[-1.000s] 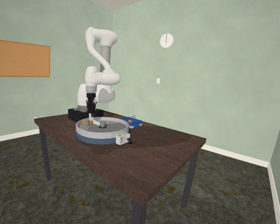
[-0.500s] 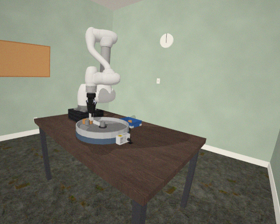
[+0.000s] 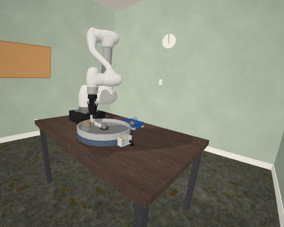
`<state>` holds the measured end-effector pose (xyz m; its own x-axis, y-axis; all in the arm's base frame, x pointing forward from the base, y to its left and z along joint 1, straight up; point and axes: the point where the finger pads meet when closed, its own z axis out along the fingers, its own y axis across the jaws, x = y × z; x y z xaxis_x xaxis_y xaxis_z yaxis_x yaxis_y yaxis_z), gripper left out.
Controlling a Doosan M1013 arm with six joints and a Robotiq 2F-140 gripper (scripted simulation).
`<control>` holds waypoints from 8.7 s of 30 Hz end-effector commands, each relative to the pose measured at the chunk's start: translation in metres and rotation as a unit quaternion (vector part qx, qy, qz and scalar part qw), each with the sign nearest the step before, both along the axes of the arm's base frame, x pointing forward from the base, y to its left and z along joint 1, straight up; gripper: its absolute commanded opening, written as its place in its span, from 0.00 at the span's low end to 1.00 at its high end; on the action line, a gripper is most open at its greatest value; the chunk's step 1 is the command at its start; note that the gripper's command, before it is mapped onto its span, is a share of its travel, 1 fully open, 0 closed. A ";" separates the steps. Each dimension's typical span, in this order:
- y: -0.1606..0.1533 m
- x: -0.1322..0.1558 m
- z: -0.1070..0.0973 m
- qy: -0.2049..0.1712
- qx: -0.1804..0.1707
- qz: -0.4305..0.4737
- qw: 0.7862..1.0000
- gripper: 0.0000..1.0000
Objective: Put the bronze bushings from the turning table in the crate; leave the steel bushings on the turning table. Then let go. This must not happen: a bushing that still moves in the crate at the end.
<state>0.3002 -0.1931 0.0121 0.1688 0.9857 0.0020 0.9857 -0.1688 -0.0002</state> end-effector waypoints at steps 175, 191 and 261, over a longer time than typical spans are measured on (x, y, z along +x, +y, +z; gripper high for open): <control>0.362 0.134 0.077 0.000 0.000 0.000 1.000 0.00; 0.362 0.133 0.028 0.000 0.000 0.000 1.000 0.00; 0.362 0.133 -0.021 0.000 0.000 0.000 1.000 0.00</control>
<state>0.4336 0.1692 -0.0058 0.1687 0.9857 0.0023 0.9857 -0.1687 -0.0011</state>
